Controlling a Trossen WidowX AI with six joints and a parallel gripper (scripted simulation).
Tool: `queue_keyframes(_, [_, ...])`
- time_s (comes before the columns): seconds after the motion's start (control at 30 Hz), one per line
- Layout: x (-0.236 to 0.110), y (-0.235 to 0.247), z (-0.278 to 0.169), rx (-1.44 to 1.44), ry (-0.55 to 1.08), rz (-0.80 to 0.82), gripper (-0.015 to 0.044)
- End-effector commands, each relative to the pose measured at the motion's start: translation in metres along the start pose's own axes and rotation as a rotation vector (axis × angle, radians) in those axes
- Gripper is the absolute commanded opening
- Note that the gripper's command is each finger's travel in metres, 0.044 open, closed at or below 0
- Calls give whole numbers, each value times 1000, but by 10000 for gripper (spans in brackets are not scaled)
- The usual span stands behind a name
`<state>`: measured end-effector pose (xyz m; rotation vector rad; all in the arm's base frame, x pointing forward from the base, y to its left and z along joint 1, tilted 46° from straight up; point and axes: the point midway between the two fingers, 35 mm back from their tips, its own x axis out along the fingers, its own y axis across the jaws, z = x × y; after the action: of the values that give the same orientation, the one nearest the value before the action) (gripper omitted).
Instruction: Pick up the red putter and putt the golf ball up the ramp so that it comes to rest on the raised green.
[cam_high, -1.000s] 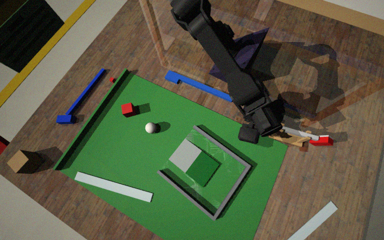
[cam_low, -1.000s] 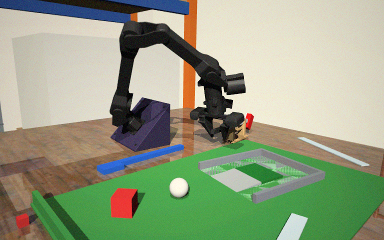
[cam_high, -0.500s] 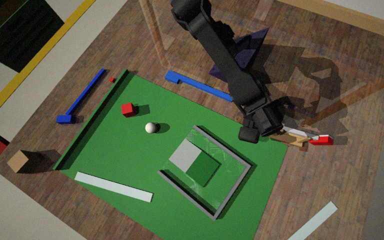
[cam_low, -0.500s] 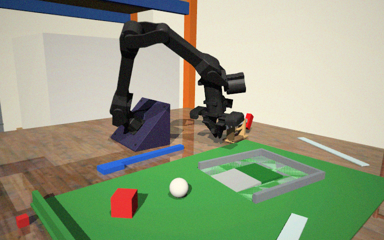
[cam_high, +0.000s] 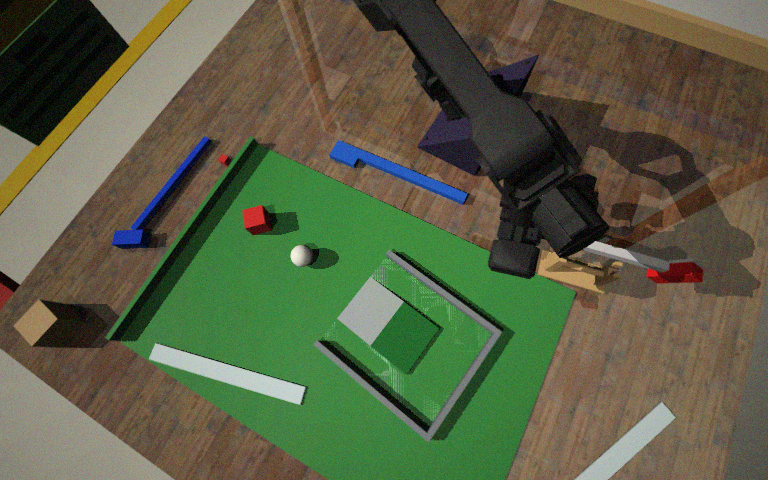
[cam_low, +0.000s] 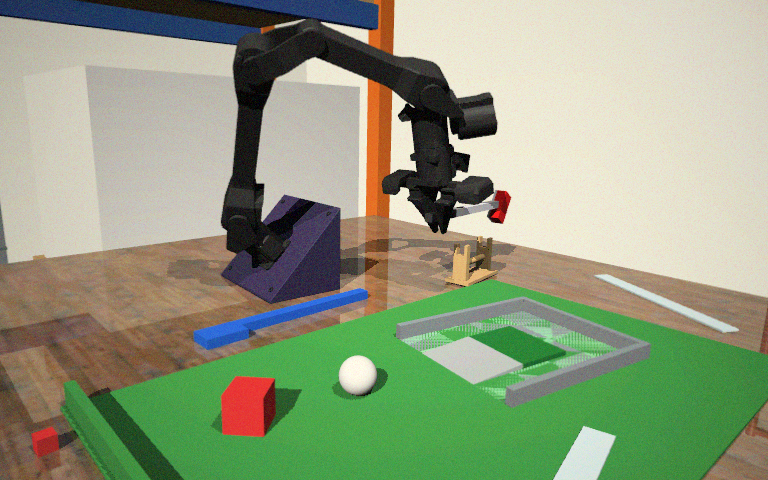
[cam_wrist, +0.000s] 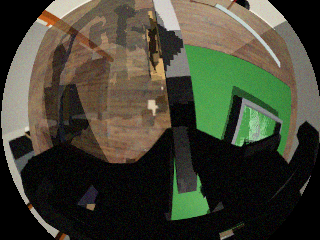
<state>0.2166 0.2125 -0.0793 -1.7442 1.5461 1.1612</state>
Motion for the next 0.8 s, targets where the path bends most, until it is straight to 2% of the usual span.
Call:
queue_keyframes(0.0, [-20,2,5,5,-13,-3,0])
queue_keyframes(0.13, [-15,0,1,15,-6,-9,0])
queue_keyframes(0.77, [-68,-1,-98,536,1,-88,0])
